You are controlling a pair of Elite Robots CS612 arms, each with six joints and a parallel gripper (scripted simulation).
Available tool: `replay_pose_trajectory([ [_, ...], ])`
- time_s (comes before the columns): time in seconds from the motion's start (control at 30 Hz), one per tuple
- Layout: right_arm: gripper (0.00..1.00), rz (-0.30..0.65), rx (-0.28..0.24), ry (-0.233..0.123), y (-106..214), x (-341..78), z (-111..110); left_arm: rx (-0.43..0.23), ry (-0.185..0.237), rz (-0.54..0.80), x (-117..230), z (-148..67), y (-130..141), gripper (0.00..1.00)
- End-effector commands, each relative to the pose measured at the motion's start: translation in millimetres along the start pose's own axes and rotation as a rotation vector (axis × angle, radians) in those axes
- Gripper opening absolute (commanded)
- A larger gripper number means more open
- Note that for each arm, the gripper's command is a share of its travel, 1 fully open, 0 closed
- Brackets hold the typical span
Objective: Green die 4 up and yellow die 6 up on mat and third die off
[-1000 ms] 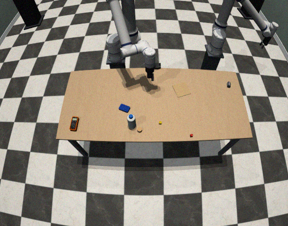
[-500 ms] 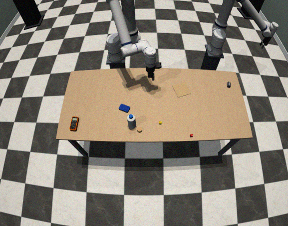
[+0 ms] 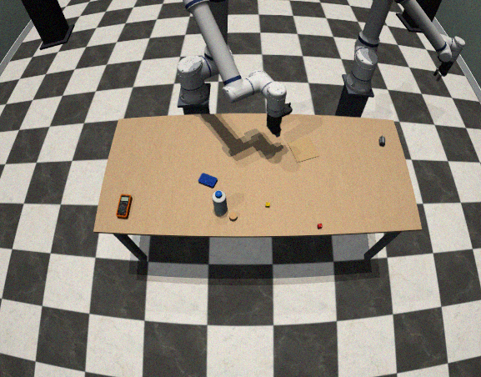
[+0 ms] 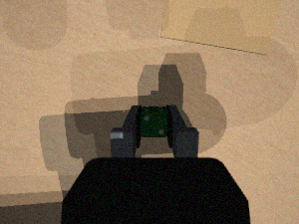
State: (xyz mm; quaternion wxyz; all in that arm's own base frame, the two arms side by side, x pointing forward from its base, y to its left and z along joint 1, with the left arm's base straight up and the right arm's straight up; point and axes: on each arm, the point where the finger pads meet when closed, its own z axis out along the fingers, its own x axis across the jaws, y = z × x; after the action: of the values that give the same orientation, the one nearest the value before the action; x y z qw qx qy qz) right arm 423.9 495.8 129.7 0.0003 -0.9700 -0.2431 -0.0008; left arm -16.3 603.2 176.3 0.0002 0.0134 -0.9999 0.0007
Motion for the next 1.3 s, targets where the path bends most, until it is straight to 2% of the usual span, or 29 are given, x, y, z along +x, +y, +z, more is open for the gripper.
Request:
replay_pose_trajectory([
  [0.0, 0.40, -0.153, 0.000, -0.002, -34.3, 24.6, -0.4, -0.001, 0.000, 0.000, -0.1, -0.7, 0.5, 1.00],
  [0.1, 0.40, -0.231, 0.000, -0.002, -53.2, 34.7, 0.3, -0.001, 0.000, 0.000, -0.1, -0.7, 0.5, 1.00],
  [0.13, 0.40, -0.283, 0.000, -0.002, -66.1, 41.1, 1.1, -0.001, 0.000, 0.000, -0.1, -0.7, 0.5, 1.00],
  [0.23, 0.40, -0.286, 0.000, -0.002, -67.0, 41.5, 1.1, -0.001, 0.000, 0.000, -0.1, -0.7, 0.5, 1.00],
  [0.33, 0.40, -0.415, 0.000, -0.002, -100.1, 55.9, 3.8, -0.001, 0.000, 0.000, -0.1, -0.7, 0.5, 1.00],
  [0.43, 0.40, -0.477, 0.000, -0.002, -116.7, 62.2, 5.6, -0.001, 0.000, 0.000, -0.1, -0.7, 0.5, 1.00],
  [1.03, 0.40, -0.488, 0.000, -0.002, -119.7, 63.2, 7.1, -0.001, 0.000, 0.000, -0.1, -0.7, 0.5, 1.00],
  [1.27, 0.40, -0.488, 0.000, -0.002, -119.7, 63.3, 23.1, -0.001, 0.000, 0.000, -0.1, -0.7, 0.5, 1.00],
])
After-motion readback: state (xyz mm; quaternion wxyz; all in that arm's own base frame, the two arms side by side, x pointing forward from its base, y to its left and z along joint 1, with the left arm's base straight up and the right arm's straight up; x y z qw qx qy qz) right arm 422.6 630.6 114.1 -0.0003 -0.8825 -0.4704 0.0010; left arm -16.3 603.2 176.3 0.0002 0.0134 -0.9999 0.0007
